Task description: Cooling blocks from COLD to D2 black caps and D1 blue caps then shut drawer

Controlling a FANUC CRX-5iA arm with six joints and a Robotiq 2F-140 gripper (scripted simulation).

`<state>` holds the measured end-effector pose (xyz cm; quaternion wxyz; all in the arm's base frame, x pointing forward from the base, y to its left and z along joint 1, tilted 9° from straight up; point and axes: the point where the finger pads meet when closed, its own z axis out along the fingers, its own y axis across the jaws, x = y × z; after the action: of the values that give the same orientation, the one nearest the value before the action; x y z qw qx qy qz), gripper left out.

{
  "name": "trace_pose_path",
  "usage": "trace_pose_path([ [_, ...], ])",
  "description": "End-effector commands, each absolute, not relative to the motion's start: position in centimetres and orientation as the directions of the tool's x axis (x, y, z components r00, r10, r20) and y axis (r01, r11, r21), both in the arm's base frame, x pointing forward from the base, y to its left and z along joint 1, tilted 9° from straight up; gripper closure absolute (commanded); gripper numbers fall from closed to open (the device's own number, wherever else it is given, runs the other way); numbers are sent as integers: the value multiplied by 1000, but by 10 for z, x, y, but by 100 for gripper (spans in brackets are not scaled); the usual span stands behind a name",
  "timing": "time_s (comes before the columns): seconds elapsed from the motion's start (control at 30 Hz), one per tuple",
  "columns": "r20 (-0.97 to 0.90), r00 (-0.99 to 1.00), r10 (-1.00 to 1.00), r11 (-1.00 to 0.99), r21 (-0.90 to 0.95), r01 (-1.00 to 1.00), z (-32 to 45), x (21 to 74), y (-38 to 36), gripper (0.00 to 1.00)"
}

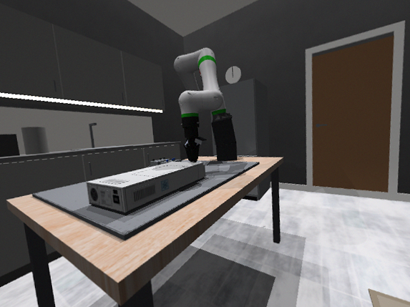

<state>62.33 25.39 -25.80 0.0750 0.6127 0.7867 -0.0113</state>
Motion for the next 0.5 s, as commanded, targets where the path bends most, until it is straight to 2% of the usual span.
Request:
trace_pose_path([
  [0.0, -132, -239, 962, 251, 77, 965, -257, 621, 254, 90],
  [0.47, -132, -239, 962, 251, 77, 965, -258, 605, 250, 90],
])
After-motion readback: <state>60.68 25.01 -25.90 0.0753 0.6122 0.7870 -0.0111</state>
